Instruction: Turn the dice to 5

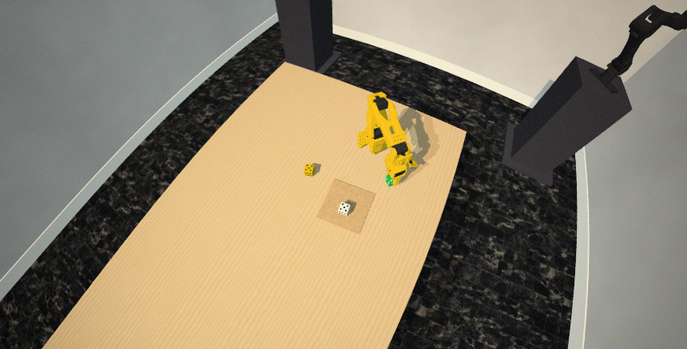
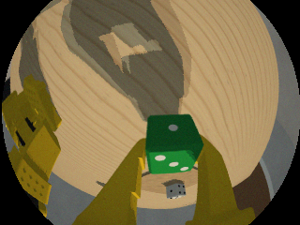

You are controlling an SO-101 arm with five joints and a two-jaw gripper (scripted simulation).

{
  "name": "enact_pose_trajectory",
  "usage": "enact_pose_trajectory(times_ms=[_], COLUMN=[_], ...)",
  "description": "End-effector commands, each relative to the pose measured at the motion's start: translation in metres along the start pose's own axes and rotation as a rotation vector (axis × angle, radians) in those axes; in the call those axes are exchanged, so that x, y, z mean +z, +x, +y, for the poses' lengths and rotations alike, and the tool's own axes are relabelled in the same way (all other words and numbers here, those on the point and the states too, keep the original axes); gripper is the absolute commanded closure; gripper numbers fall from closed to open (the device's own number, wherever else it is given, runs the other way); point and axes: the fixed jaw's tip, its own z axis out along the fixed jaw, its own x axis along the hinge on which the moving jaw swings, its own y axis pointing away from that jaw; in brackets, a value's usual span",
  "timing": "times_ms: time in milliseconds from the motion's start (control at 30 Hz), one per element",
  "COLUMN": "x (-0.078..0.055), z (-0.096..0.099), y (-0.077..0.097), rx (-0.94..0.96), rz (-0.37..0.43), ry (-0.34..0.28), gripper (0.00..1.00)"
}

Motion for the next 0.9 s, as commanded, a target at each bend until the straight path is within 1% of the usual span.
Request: enact_pose_trajectory(times_ms=[0, 200, 467, 867], x=[0.0003, 0.0040, 0.0047, 0.0100], z=[-0.0027, -0.0027, -0.0027, -0.0027], y=[-0.0013, -0.0013, -0.0013, -0.0014], rx=[0.003, 0.003, 0.003, 0.003], rz=[-0.002, -0.002, -0.002, -0.002], ry=[0.018, 0.018, 0.018, 0.018], gripper=[1.00, 1.00, 1.00, 1.00])
